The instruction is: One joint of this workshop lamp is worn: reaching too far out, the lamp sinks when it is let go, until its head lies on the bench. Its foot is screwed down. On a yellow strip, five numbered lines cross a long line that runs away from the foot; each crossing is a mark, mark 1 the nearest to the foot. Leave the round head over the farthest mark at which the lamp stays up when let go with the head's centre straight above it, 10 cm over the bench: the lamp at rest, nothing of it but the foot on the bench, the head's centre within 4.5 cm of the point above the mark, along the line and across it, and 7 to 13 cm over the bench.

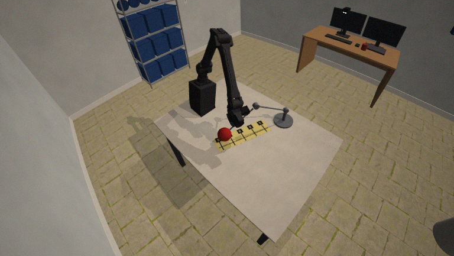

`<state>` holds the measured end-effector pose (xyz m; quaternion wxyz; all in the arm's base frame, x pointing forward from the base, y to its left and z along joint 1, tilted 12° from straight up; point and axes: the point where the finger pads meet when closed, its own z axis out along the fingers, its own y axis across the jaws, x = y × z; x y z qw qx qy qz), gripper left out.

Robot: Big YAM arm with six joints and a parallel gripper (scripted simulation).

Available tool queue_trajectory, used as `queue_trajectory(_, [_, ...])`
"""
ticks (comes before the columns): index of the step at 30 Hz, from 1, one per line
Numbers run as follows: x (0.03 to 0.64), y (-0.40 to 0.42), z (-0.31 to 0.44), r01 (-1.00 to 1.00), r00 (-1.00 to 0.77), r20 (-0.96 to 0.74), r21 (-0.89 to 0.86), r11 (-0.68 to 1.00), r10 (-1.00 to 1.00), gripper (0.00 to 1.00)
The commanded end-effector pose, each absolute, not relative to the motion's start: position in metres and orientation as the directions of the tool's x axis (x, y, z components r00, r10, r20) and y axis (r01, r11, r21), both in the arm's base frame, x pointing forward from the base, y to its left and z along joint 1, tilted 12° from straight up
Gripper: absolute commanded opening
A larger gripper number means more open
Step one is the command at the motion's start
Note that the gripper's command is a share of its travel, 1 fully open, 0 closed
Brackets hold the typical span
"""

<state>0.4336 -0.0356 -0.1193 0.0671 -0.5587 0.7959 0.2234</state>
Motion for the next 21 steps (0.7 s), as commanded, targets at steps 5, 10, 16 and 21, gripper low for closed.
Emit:
queue_trajectory(5, [0.4973,-0.0052,-0.0786,-0.940,-0.337,-0.421,0.194,0.280,-0.842,0.00])
queue_trajectory(10, [0.4974,-0.0050,-0.0780,-0.940,-0.337,-0.422,0.193,0.280,-0.841,0.00])
queue_trajectory(16, [0.4973,-0.0048,-0.0777,-0.940,-0.337,-0.423,0.193,0.280,-0.841,0.00])
queue_trajectory(21, [0.4971,-0.0047,-0.0774,-0.941,-0.337,-0.424,0.193,0.280,-0.841,0.00])
